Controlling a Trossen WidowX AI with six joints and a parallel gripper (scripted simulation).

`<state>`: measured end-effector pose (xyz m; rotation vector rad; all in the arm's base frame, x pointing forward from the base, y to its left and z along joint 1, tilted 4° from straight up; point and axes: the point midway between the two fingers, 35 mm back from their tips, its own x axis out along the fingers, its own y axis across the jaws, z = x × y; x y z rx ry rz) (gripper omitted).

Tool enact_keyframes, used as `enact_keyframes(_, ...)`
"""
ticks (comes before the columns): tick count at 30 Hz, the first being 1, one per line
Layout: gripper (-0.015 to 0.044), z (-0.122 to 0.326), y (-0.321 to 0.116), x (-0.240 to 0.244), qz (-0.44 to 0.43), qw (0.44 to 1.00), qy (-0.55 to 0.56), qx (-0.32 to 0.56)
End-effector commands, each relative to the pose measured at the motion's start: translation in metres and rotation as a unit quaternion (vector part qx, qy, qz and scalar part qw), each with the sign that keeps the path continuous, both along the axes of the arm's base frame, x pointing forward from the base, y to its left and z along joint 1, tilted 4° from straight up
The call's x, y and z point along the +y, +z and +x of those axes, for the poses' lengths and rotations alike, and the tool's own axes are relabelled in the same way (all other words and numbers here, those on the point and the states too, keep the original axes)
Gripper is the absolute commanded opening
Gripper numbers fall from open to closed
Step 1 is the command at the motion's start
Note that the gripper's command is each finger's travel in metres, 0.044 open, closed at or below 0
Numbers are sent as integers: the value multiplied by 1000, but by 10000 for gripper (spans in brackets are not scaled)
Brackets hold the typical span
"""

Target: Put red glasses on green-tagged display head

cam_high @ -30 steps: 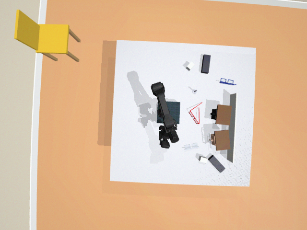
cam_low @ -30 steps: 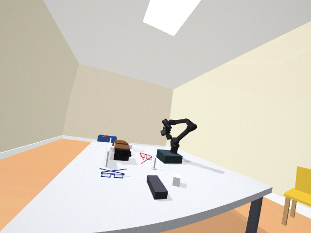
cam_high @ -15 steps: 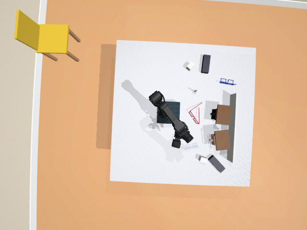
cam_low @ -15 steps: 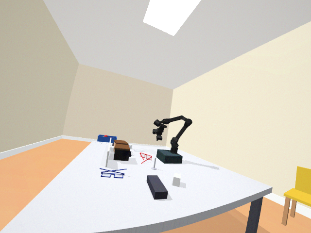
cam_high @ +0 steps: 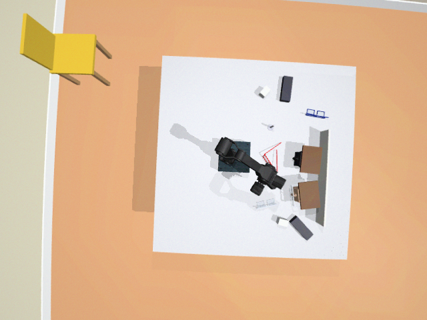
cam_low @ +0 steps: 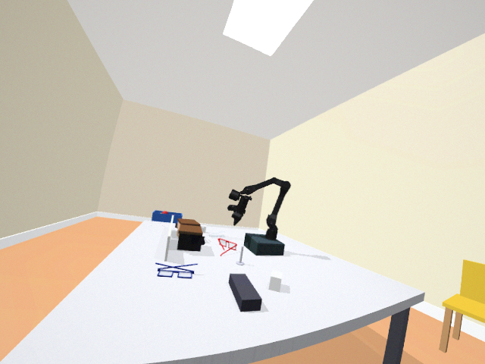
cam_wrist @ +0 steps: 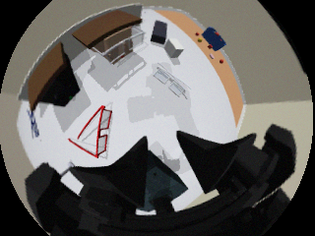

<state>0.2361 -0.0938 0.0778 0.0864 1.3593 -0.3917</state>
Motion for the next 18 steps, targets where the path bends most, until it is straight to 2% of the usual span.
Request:
enact_keyframes(1,200,26,-19,67,91,992,-87,9)
enact_keyframes(11,200,29,-42,144,154,966,-197,61)
enact_keyframes(18,200,29,-43,147,155,965,-201,63)
